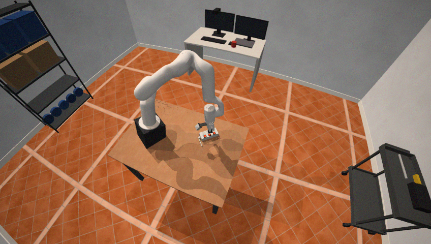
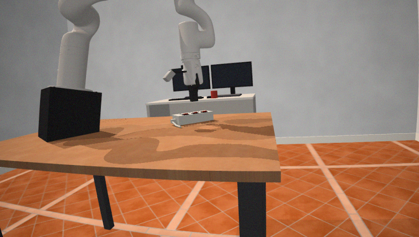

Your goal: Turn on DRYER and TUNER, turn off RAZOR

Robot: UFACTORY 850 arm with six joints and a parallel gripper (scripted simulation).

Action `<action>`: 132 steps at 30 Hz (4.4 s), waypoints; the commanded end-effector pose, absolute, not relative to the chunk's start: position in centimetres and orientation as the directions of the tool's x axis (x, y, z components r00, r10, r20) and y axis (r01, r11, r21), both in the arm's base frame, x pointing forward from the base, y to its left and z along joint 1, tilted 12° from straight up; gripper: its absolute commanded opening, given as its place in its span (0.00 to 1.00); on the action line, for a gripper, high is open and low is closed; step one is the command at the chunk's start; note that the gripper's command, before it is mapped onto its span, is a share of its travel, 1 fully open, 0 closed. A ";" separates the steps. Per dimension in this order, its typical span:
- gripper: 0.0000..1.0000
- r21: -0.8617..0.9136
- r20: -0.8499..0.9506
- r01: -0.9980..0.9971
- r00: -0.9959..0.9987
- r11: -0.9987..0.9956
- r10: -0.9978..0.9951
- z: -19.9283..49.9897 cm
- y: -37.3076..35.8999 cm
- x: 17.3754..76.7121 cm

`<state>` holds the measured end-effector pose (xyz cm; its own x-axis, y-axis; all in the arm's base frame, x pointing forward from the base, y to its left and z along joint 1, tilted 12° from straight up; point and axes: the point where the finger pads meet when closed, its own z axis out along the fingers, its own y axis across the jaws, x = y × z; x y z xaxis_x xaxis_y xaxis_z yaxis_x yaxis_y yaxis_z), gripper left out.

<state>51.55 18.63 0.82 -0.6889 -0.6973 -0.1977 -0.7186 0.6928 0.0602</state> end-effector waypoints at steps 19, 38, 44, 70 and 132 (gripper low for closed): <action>0.00 0.061 -0.194 -0.719 -0.689 0.693 -0.698 0.6 18.7 51.7; 0.00 0.061 -0.194 -0.719 -0.689 0.693 -0.698 -1.0 19.0 51.9; 0.00 0.061 -0.194 -0.719 -0.689 0.693 -0.698 -1.6 19.1 52.0; 0.00 0.061 -0.194 -0.719 -0.689 0.693 -0.698 -3.3 19.5 52.2; 0.00 0.061 -0.194 -0.719 -0.689 0.693 -0.698 -3.3 19.5 52.2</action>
